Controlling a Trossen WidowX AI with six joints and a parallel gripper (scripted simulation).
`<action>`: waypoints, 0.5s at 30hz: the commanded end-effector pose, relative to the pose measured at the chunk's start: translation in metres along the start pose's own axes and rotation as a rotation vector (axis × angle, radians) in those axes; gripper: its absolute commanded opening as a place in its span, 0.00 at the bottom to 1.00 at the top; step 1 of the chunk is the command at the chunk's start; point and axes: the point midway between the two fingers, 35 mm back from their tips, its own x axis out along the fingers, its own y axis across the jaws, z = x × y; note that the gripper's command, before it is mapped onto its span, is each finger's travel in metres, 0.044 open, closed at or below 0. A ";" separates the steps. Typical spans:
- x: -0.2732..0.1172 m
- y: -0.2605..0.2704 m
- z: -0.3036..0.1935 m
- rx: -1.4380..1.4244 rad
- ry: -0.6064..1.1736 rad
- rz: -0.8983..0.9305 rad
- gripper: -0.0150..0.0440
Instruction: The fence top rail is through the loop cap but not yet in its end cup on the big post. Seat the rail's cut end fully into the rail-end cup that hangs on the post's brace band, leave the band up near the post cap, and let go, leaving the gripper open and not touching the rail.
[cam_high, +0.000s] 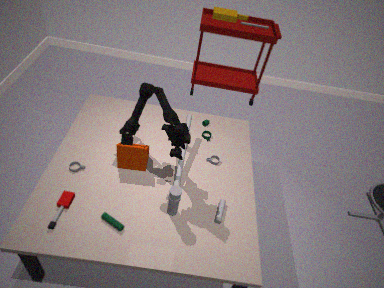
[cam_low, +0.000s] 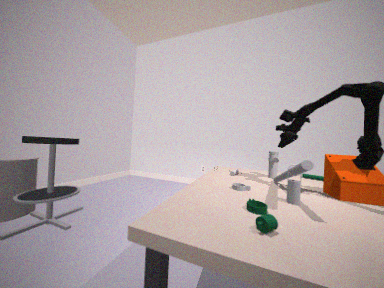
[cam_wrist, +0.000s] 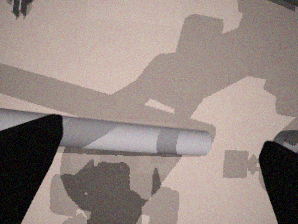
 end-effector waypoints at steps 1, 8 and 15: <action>-0.007 0.010 -0.002 0.115 0.003 -0.013 1.00; -0.006 0.010 -0.002 0.099 0.008 -0.013 1.00; 0.022 0.020 -0.008 -0.384 0.147 0.044 1.00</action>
